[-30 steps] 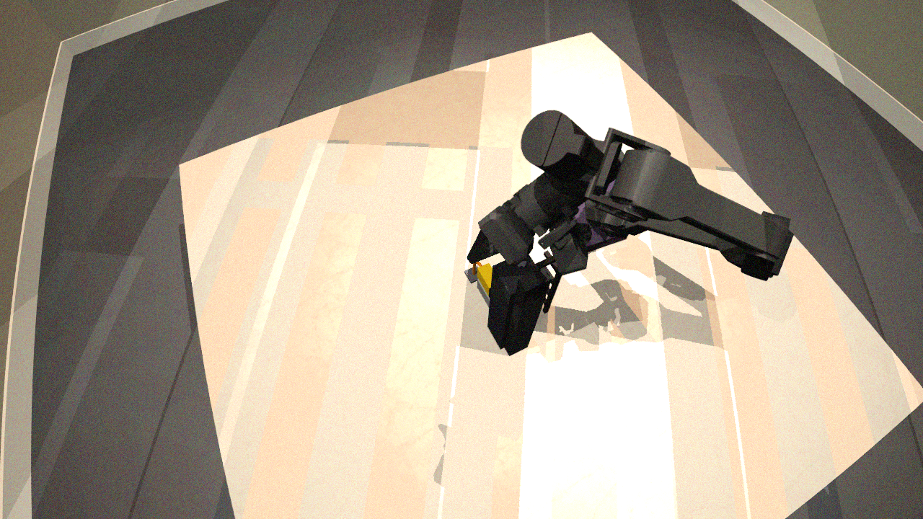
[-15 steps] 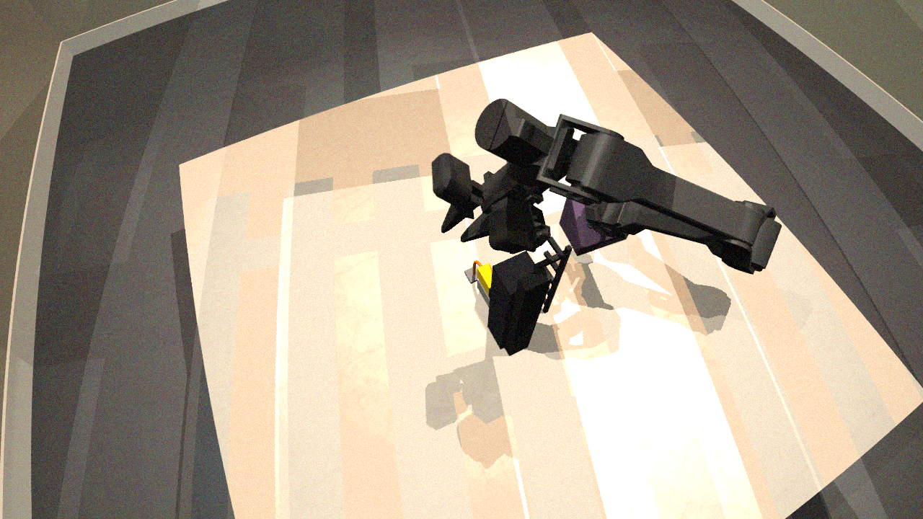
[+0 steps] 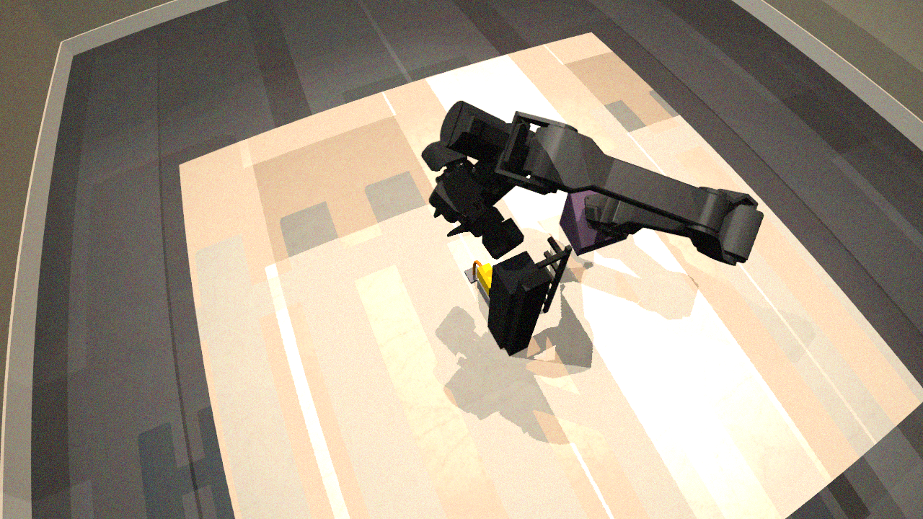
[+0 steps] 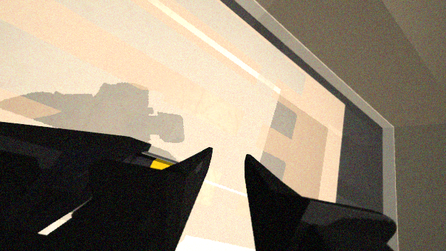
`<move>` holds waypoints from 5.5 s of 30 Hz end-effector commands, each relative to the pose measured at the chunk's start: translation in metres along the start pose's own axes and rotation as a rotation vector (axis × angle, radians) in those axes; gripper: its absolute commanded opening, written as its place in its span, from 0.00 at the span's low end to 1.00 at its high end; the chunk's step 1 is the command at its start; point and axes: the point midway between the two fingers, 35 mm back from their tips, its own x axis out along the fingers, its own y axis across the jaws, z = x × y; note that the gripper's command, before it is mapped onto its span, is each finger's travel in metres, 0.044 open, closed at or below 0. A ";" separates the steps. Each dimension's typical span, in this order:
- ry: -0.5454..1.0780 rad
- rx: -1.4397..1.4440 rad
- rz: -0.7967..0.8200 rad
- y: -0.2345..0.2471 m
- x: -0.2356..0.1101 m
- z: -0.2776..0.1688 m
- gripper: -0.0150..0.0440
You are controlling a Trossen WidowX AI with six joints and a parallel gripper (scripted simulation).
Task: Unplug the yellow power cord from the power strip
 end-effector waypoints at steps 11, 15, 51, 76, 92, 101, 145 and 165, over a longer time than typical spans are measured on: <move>0.549 1.522 -0.080 0.031 0.076 -0.082 0.53; 0.660 1.733 -0.153 0.043 0.083 -0.094 0.53; 0.686 1.784 -0.175 0.059 0.082 -0.091 0.53; 0.687 1.785 -0.173 0.084 0.078 -0.085 0.53; 0.686 1.779 -0.177 0.086 0.083 -0.088 0.31; 0.686 1.780 -0.178 0.083 0.084 -0.088 0.25; 0.698 1.775 -0.173 0.048 0.092 -0.101 0.53; 0.686 1.784 -0.175 0.054 0.082 -0.094 0.53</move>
